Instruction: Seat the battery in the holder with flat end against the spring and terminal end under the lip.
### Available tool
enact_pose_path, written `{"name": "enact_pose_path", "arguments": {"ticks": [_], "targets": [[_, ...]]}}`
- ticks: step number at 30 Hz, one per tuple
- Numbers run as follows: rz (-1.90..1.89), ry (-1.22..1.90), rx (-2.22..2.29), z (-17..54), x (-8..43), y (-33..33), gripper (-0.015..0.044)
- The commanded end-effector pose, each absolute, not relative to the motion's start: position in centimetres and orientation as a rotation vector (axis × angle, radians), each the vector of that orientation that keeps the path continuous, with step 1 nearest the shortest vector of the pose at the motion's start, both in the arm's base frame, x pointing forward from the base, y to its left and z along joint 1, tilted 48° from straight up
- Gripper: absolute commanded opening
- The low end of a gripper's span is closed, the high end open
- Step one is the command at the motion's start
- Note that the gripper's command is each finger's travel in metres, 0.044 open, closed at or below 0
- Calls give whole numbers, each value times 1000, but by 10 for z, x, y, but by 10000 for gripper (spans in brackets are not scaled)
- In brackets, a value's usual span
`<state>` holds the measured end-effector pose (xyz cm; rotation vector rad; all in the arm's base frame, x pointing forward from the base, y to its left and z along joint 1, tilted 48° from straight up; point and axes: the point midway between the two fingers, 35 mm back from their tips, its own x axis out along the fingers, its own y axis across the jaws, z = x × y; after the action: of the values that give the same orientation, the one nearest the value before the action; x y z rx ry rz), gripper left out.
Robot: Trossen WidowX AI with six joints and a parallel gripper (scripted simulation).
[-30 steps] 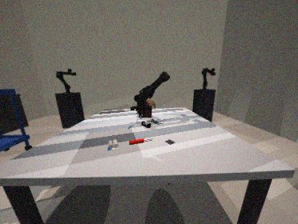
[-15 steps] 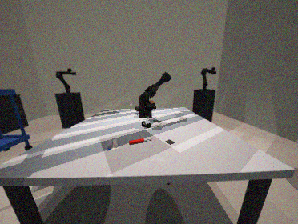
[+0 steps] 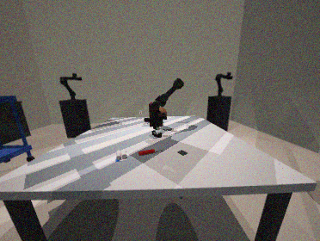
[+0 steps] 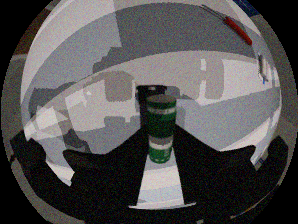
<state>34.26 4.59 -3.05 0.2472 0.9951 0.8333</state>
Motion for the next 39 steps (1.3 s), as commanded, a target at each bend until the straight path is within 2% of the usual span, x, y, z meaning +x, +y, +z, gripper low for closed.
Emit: {"name": "enact_pose_path", "arguments": {"ticks": [1, 39], "targets": [[821, 965, 272, -33, 344, 51, 82], [736, 786, 351, -50, 346, 69, 82]]}}
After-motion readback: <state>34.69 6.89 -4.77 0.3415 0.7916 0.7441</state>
